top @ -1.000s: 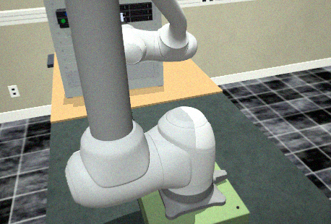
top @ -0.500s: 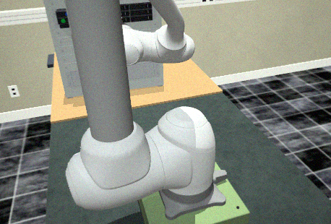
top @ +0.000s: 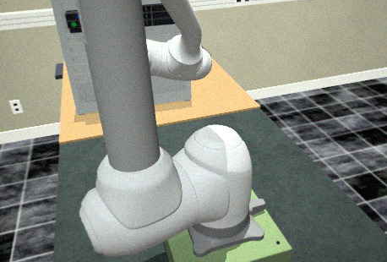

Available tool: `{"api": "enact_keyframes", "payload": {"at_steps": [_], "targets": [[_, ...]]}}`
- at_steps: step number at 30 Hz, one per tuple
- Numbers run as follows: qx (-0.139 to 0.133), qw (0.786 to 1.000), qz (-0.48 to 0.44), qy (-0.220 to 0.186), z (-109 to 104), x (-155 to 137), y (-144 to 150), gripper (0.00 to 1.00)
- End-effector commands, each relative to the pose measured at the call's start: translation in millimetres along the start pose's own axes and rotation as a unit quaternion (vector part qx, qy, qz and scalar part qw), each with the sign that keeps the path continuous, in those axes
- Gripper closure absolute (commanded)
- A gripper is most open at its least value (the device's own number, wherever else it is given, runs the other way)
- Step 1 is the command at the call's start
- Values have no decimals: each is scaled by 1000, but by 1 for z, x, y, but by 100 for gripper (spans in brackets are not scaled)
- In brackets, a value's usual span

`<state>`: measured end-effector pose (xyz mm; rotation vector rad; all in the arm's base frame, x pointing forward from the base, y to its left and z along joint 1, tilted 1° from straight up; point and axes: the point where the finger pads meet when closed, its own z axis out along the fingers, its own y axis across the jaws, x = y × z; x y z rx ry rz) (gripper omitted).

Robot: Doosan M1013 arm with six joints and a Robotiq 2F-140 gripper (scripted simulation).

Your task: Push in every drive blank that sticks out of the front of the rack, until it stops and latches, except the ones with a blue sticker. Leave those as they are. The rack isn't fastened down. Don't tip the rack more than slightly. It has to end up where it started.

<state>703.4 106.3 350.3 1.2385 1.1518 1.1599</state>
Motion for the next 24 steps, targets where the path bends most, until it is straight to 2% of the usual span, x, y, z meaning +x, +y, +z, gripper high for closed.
{"api": "enact_keyframes", "payload": {"at_steps": [1, 11, 13, 24], "targets": [[-2, 1000, 1, -3, 1, 20, 2, 90], [-2, 1000, 1, -3, 1, 80, 3, 90], [-2, 1000, 1, -3, 1, 80, 3, 90], [-2, 1000, 1, -3, 0, 136, 3, 90]]}}
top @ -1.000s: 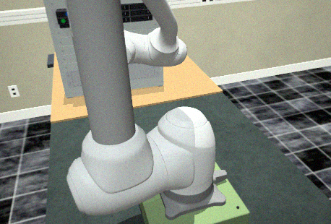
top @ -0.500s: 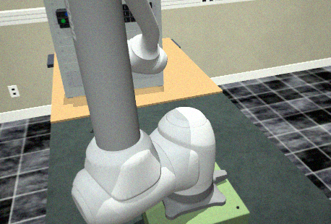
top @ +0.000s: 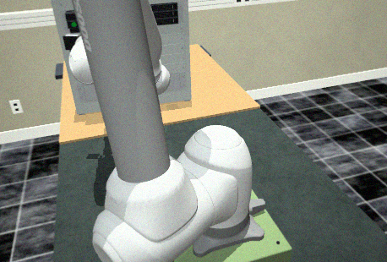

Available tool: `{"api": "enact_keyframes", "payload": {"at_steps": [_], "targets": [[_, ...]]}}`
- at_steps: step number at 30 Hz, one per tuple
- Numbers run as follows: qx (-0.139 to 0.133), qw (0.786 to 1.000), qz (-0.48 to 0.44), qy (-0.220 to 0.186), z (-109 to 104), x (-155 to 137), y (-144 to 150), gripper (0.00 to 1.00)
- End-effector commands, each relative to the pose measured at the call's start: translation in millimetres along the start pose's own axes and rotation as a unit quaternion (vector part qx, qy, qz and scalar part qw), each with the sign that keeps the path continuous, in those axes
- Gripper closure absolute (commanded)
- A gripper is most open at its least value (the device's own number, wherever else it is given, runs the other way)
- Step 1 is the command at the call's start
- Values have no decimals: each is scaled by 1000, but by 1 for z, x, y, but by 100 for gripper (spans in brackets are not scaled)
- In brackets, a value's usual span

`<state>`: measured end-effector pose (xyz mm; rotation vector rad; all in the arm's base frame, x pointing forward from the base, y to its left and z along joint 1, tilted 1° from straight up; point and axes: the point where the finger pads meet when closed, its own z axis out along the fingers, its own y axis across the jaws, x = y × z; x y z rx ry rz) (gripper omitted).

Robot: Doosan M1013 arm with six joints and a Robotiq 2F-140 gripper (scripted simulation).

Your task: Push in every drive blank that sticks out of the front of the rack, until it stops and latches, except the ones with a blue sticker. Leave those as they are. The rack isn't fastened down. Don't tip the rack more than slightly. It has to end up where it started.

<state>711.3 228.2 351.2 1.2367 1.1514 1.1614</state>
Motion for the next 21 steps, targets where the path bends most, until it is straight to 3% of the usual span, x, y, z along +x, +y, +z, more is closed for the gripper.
{"api": "enact_keyframes", "payload": {"at_steps": [1, 18, 21], "targets": [[-1, 1000, 1, -4, 1, 17, 2, 90], [-1, 1000, 1, -4, 1, 36, 2, 90], [-1, 1000, 1, -4, 9, 36, 2, 90]]}}
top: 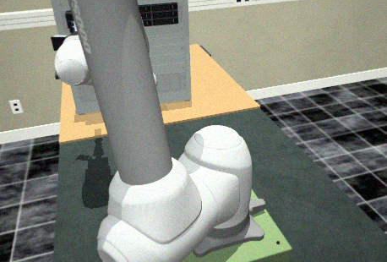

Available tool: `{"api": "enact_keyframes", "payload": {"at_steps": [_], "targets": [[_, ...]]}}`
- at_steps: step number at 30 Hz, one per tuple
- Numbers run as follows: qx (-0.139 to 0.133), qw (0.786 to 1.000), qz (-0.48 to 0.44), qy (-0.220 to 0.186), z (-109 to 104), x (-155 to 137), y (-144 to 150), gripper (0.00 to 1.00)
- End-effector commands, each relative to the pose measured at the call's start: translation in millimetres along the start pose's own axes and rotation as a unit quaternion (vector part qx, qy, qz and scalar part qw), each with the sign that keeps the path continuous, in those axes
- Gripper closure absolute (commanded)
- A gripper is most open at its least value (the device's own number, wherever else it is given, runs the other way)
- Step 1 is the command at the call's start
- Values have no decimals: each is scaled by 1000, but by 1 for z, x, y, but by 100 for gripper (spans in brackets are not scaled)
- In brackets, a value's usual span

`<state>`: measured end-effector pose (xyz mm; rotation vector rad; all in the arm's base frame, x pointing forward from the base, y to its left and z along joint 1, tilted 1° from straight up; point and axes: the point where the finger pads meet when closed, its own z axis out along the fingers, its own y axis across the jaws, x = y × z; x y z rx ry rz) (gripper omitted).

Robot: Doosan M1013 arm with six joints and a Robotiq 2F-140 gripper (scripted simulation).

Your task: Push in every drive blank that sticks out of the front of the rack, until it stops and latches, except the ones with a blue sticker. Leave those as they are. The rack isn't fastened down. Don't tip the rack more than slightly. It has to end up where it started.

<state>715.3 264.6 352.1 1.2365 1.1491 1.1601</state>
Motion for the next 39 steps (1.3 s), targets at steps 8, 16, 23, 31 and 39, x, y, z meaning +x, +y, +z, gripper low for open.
{"api": "enact_keyframes", "payload": {"at_steps": [8, 16, 23, 31, 39], "targets": [[-1, 1000, 1, -3, 37, -1, 1, 90], [-1, 1000, 1, -3, 39, -1, 1, 90], [-1, 1000, 1, -3, 39, -1, 1, 90], [-1, 1000, 1, -3, 39, -1, 1, 90], [-1, 1000, 1, -3, 39, -1, 1, 90]]}}
